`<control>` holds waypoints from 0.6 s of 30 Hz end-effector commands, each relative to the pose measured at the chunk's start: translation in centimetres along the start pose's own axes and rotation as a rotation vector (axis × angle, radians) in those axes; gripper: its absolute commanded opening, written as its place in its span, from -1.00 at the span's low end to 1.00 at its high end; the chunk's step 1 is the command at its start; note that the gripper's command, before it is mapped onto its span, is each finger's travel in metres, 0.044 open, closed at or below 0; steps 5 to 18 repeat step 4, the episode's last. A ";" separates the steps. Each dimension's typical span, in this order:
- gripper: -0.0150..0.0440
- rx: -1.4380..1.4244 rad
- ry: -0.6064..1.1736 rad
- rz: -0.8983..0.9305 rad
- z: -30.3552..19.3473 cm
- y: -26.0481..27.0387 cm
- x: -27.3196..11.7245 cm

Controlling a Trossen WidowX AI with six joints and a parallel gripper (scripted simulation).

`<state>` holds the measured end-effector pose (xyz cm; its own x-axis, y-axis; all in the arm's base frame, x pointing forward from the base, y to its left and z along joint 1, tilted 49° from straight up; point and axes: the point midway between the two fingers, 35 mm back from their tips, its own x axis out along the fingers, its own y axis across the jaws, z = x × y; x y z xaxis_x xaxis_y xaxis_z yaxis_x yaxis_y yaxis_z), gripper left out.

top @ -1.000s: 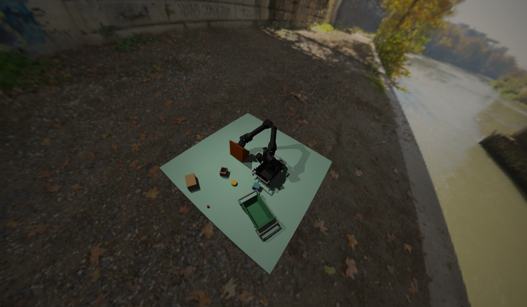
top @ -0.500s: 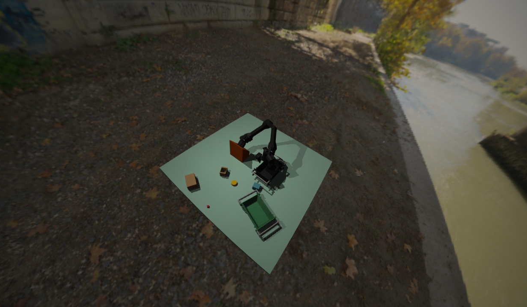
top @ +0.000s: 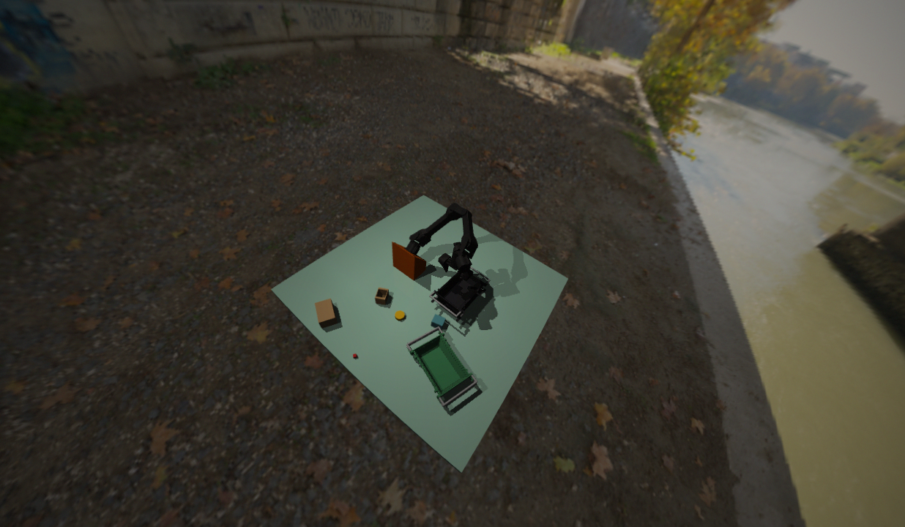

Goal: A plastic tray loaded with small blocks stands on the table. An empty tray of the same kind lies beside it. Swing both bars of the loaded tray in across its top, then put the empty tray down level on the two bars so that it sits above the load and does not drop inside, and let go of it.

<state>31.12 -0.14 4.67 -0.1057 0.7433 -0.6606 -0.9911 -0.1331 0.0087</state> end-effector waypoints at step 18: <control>1.00 0.000 -0.001 -0.002 0.0 0.4 -1.9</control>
